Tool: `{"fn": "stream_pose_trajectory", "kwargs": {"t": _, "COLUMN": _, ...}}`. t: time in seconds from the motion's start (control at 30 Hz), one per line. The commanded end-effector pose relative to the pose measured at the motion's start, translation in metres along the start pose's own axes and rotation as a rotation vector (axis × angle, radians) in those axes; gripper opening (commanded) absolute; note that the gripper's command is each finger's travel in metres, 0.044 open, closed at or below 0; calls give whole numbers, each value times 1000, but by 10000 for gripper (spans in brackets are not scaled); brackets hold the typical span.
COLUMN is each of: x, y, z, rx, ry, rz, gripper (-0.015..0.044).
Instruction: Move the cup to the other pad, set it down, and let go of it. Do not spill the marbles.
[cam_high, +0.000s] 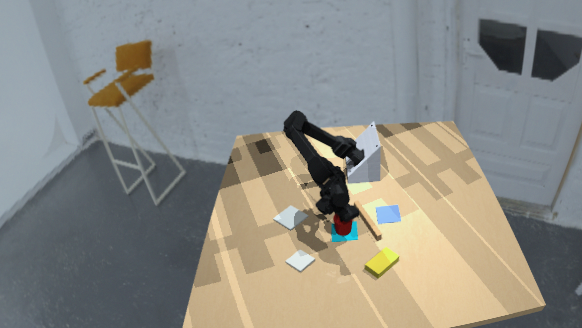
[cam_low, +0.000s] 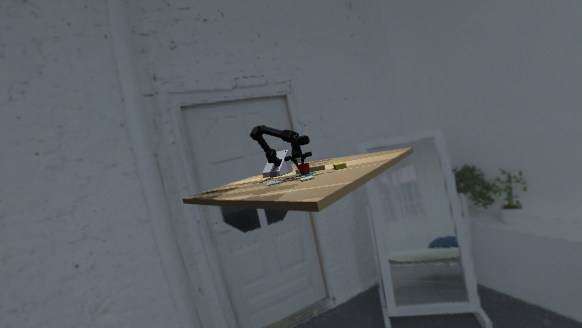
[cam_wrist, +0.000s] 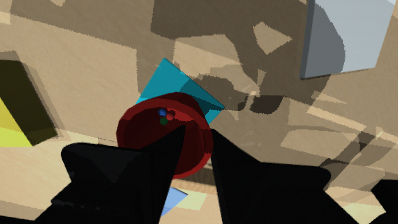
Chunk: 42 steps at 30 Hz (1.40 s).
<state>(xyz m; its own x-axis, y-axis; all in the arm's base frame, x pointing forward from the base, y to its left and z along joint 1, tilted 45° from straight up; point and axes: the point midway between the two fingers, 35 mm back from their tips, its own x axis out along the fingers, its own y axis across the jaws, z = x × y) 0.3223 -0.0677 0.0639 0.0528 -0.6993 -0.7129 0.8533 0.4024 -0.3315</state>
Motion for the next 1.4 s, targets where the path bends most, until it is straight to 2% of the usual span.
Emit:
{"fn": "stream_pose_trajectory", "kwargs": {"t": 0.0, "x": -3, "y": 0, "z": 0, "rx": 3, "ry": 0, "rz": 1, "gripper": 128}}
{"fn": "stream_pose_trajectory", "kwargs": {"t": 1.03, "x": -49, "y": -1, "z": -3, "rx": -3, "ry": -1, "rz": -1, "gripper": 128}}
{"fn": "stream_pose_trajectory", "kwargs": {"t": 1.37, "x": -47, "y": -1, "z": -3, "rx": -9, "ry": -4, "rz": -5, "gripper": 390}}
